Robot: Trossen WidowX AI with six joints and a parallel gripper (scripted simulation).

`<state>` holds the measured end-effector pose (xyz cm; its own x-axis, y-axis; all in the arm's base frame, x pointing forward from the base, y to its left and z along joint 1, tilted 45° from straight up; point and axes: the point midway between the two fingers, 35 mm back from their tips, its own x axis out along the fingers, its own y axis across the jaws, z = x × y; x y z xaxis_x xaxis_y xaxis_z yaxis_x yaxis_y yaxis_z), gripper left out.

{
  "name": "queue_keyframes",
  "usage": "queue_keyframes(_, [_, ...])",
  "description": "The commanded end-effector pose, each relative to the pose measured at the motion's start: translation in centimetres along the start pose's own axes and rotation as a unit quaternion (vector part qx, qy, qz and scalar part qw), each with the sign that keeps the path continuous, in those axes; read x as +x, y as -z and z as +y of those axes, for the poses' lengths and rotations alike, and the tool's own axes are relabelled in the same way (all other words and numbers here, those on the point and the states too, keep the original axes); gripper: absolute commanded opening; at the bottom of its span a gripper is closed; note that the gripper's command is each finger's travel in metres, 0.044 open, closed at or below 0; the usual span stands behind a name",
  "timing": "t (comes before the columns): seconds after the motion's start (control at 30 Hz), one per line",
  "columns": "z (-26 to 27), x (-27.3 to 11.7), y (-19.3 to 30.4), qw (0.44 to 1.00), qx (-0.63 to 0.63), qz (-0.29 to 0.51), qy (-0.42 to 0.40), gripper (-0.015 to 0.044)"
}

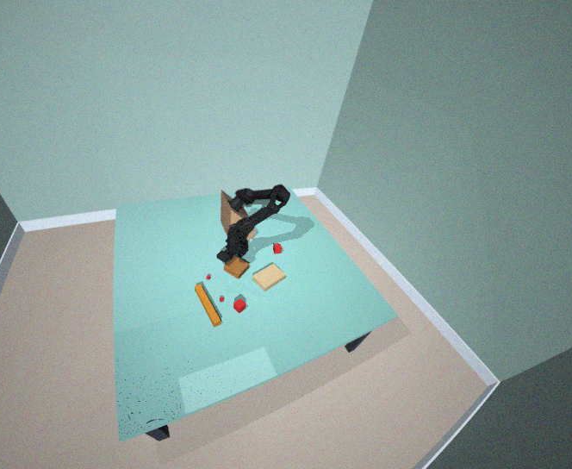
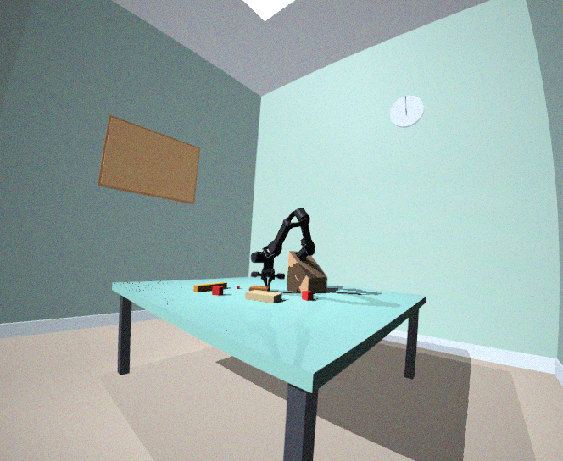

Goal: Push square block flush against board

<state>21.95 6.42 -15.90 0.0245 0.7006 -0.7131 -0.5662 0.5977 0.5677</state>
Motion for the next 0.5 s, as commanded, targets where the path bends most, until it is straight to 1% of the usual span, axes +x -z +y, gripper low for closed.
queue_keyframes(0.0, [-0.1,-0.1,-0.8,1.000,0.000,-0.004,0.000,0.0000])
queue_keyframes(0.47, [-0.3,-0.1,-2.5,1.000,0.000,-0.004,0.001,0.0000])
